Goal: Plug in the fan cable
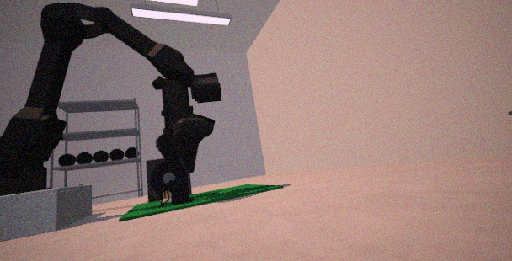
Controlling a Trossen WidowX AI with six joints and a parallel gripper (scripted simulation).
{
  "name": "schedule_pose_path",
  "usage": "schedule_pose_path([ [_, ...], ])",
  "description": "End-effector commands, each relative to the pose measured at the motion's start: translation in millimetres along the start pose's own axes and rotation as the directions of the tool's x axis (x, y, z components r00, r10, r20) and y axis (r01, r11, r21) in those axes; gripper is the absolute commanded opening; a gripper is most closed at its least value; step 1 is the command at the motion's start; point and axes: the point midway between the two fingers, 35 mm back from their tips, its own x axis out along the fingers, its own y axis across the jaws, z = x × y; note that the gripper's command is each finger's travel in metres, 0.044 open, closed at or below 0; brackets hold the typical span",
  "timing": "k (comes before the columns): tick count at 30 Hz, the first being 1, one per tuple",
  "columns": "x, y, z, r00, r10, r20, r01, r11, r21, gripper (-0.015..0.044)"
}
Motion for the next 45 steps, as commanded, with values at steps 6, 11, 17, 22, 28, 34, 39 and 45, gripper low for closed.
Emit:
schedule_pose_path([
  [6, 18, 0, -3, 1.000, 0.002, -0.013, -0.001, 1.000, 0.004, 0.0440],
  [11, 27, 0, -3, 1.000, 0.002, -0.013, -0.001, 1.000, 0.004, 0.0440],
  [17, 36, 1, -3, 1.000, 0.002, -0.013, -0.002, 1.000, 0.004, 0.0440],
  [22, 44, 1, -4, 1.000, 0.002, -0.013, -0.002, 1.000, 0.004, 0.0440],
  [28, 47, 1, -4, 1.000, 0.002, -0.013, -0.002, 1.000, 0.004, 0.0440],
  [34, 44, 1, -3, 1.000, 0.003, -0.008, -0.003, 1.000, 0.002, 0.0387],
  [39, 44, 1, -3, 1.000, 0.003, -0.008, -0.003, 1.000, 0.002, 0.0256],
  [45, 44, 1, -3, 1.000, 0.003, -0.008, -0.003, 1.000, 0.002, 0.0099],
])
